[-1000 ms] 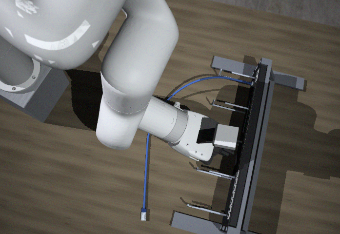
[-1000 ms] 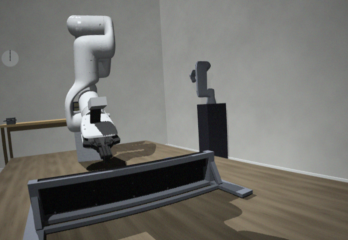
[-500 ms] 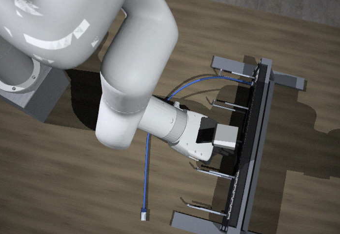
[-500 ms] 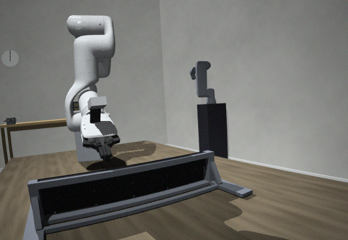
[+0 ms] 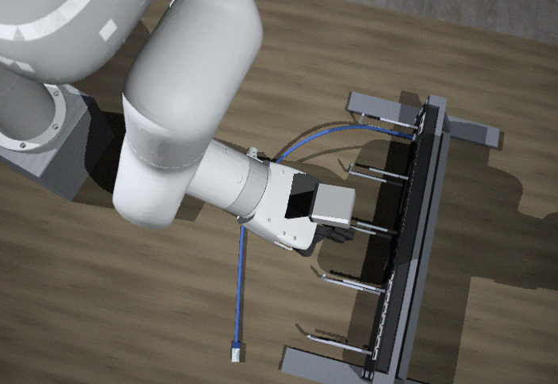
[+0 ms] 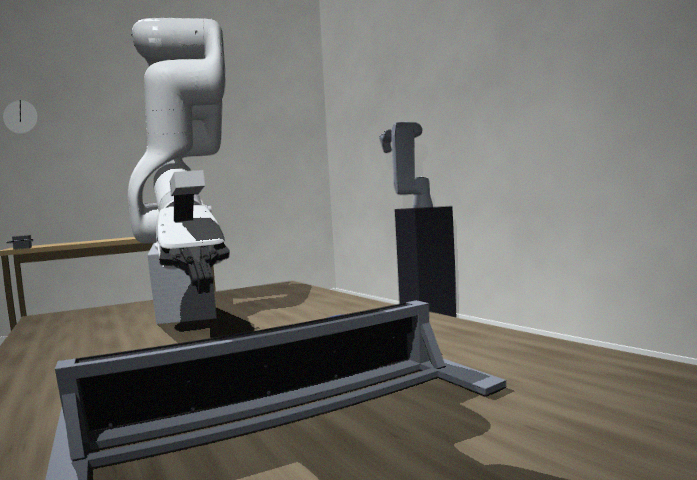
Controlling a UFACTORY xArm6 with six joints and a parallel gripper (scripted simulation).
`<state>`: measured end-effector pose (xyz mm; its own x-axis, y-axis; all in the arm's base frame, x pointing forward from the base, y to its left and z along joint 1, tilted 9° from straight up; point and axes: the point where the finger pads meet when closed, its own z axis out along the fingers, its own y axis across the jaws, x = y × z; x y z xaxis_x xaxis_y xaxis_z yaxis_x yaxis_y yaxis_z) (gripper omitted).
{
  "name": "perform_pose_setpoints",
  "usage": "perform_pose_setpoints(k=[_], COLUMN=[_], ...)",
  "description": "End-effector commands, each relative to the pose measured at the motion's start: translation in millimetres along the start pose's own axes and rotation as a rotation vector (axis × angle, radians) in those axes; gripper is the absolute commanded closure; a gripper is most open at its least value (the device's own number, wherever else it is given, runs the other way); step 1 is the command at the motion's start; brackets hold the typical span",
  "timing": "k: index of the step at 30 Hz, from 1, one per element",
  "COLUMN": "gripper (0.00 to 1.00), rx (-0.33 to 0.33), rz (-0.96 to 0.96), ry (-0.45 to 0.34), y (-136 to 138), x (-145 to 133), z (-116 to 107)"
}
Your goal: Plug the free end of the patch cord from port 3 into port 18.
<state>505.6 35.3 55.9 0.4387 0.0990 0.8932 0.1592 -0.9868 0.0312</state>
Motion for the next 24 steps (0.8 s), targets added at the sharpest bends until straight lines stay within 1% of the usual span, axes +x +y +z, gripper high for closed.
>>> perform_pose_setpoints(k=[1,5,8,18,24], gripper=[1.00,1.00,1.00,1.00,1.00], rx=[0.000,0.000,0.000,0.000,0.000], rz=[-0.001,-0.001,-0.001,0.000,0.000], ry=[0.002,0.002,0.002,0.002,0.002], y=[0.2,0.2,0.2,1.3,12.5], x=[1.7,1.6,1.6,1.6,1.6], z=[-42.0,-65.4,-74.2,-76.3,-76.3])
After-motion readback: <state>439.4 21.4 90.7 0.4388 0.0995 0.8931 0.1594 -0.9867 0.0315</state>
